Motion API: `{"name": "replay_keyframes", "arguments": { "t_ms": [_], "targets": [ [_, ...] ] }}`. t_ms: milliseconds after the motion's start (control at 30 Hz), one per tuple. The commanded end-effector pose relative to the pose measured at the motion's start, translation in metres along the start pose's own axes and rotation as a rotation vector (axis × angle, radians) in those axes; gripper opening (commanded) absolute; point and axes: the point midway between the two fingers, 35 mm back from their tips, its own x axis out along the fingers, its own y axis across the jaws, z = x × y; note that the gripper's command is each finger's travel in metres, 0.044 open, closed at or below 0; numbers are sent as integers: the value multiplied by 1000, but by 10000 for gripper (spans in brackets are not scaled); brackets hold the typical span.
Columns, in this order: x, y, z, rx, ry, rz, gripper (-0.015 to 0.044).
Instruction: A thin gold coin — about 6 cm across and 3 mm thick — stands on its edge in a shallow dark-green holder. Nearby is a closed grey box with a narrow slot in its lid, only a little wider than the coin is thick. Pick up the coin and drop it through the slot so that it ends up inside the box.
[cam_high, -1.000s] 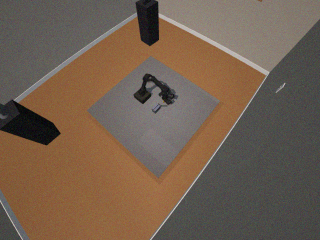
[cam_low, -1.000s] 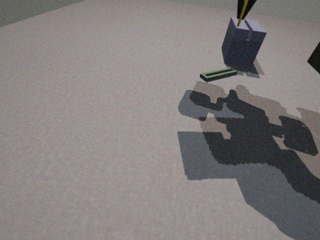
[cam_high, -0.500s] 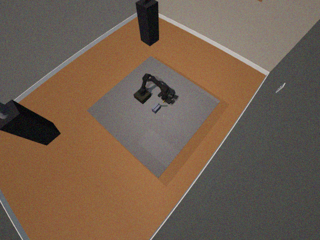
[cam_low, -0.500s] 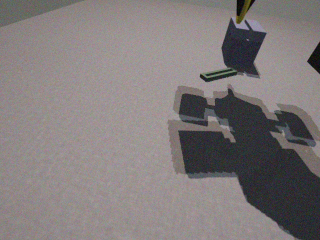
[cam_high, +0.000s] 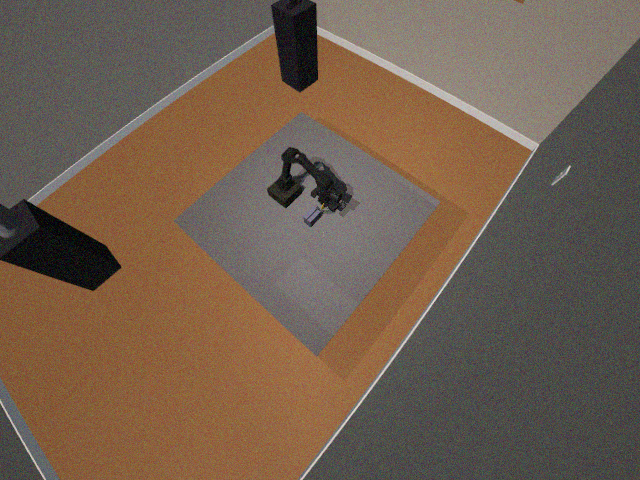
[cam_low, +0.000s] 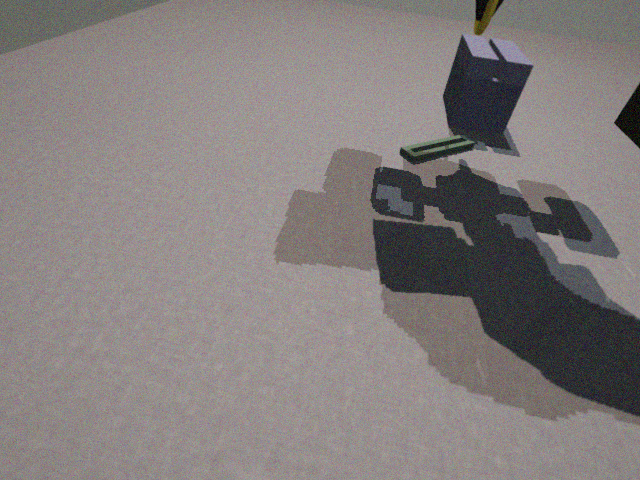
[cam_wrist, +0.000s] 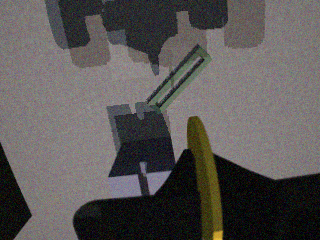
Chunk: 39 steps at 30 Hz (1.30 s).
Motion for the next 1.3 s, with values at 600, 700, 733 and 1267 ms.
{"name": "replay_keyframes", "arguments": {
  "t_ms": [600, 700, 733, 1267],
  "targets": [
    [3, 23, -52, 13, 10, 15, 0],
    [3, 27, -59, 9, 10, 14, 0],
    [3, 28, -62, 8, 10, 14, 0],
    [1, 33, -77, 5, 9, 4, 0]
  ]
}}
